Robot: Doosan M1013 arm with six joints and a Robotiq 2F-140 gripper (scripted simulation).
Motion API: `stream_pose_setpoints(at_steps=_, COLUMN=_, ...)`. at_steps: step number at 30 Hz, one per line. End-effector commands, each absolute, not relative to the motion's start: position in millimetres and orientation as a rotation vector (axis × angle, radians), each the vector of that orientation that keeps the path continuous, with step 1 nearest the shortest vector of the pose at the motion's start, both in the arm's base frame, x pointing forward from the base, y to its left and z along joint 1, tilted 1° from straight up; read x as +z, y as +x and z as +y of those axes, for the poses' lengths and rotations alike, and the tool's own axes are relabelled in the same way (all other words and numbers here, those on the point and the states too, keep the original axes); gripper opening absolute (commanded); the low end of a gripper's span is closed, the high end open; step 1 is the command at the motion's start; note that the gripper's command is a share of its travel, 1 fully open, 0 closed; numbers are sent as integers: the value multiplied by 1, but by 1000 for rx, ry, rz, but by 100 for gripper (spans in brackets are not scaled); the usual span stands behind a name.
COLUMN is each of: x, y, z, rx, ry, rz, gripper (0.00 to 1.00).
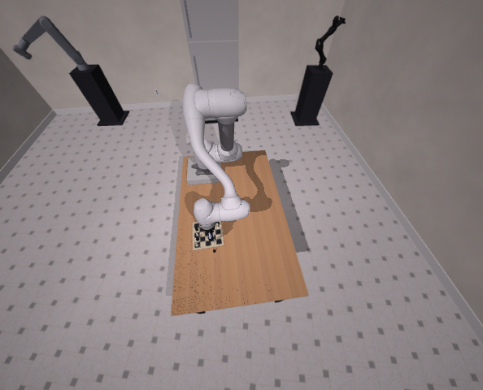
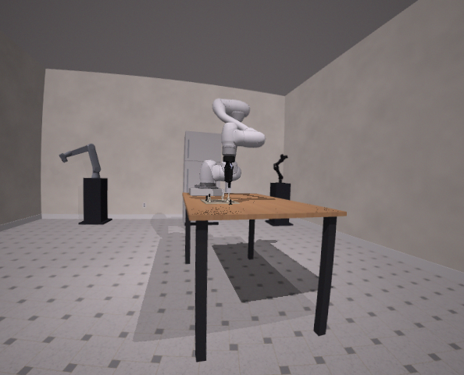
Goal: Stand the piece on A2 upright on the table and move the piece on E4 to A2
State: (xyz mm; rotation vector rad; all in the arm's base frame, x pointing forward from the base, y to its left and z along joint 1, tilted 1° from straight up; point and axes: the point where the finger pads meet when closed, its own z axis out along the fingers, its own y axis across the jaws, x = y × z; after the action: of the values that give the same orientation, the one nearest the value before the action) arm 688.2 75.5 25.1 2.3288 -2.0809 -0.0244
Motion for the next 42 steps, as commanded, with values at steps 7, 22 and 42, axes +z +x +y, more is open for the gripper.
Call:
stream_pose_setpoints(at_steps=7, x=59, y=689, z=76, rx=-25, ry=2329, rz=-2081, gripper=20)
stream_pose_setpoints(at_steps=22, x=60, y=689, z=76, rx=-25, ry=2329, rz=-2081, gripper=100)
stream_pose_setpoints(at_steps=42, x=73, y=689, z=76, rx=-25, ry=2329, rz=-2081, gripper=100)
